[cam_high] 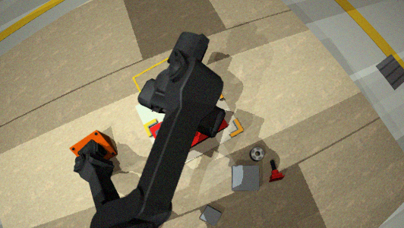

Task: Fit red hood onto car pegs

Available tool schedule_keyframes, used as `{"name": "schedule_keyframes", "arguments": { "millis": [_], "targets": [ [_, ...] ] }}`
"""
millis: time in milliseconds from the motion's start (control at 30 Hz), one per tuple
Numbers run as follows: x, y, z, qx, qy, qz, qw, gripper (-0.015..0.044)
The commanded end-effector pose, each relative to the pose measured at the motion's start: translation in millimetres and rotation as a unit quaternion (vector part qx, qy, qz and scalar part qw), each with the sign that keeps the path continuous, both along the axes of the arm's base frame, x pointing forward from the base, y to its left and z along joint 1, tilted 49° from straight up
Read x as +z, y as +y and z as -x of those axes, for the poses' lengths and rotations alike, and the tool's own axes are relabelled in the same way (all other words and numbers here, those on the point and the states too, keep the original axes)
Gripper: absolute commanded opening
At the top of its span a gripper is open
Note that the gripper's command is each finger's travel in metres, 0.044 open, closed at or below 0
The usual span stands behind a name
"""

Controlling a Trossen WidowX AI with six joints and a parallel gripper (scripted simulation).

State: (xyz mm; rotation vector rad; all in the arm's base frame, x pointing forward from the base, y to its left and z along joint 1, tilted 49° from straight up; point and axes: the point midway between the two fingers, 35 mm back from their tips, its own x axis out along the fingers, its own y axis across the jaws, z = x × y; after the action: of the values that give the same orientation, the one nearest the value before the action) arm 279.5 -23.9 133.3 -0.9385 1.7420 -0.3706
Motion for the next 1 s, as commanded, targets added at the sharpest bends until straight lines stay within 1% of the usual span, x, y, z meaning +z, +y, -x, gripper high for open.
{"name": "schedule_keyframes", "arguments": {
  "millis": [0, 333, 700, 967],
  "targets": [
    [1.5, -1.0, -7.8, -0.027, -0.036, 0.006, 0.999, 0.0],
    [2.7, -5.2, -22.9, -0.105, -0.124, 0.02, 0.986, 0.0],
    [0.6, -7.6, -37.2, -0.183, -0.213, 0.035, 0.959, 0.0],
    [2.2, -9.6, -39.6, -0.192, -0.223, 0.037, 0.955, 0.0]
  ]
}}
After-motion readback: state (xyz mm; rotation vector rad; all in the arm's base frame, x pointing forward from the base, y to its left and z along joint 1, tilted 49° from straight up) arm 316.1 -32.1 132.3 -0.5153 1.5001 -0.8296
